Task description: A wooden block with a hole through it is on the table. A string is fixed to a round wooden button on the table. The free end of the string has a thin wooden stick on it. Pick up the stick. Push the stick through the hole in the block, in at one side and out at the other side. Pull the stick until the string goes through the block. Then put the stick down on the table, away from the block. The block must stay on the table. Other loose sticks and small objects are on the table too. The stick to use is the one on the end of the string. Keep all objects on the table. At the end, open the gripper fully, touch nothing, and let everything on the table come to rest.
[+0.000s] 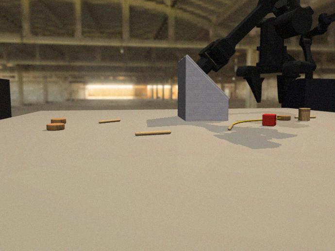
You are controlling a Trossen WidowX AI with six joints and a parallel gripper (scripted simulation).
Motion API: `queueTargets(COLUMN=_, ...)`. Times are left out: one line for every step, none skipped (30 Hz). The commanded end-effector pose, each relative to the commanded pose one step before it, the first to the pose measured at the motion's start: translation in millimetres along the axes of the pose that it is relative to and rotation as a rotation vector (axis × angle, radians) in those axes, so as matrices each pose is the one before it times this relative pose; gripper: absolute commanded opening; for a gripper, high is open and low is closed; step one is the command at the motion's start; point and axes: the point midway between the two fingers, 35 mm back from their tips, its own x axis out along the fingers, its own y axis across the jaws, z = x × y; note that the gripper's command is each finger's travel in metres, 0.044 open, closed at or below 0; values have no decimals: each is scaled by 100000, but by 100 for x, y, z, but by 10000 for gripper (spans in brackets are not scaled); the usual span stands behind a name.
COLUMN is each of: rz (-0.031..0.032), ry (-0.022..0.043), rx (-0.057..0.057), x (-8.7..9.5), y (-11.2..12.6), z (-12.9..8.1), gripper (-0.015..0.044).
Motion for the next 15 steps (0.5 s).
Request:
queueTargets(rz=7, ry=23, rx=-12, x=-2, y=-1, z=0, gripper=237)
queueTargets(rz=0, ry=0, rx=0, x=0, y=0, z=0, gripper=237)
queueTargets(rz=0, ry=0, rx=0, x=0, y=0, z=0, gripper=237)
queueTargets(rz=0, ry=0, rx=0, x=0, y=0, z=0, gripper=237)
queueTargets(rz=0, ry=0, rx=0, x=0, y=0, z=0, gripper=237)
queueTargets(rz=0, ry=0, rx=0, x=0, y=0, z=0, gripper=237)
queueTargets(rz=0, ry=0, rx=0, x=0, y=0, z=0, gripper=237)
queueTargets(rz=0, ry=0, rx=0, x=0, y=0, z=0, gripper=237)
queueTargets(rz=0, ry=0, rx=0, x=0, y=0, z=0, gripper=237)
queueTargets(rz=0, ry=0, rx=0, x=0, y=0, z=0, gripper=237)
queueTargets(rz=0, ry=0, rx=0, x=0, y=0, z=0, gripper=237)
queueTargets(rz=-3, ry=-18, rx=20, x=1, y=3, z=-2, gripper=210)
queueTargets(rz=0, ry=0, rx=0, x=0, y=0, z=0, gripper=184)
queueTargets(rz=0, ry=0, rx=0, x=0, y=0, z=0, gripper=158)
queueTargets(rz=0, ry=0, rx=0, x=0, y=0, z=0, gripper=132)
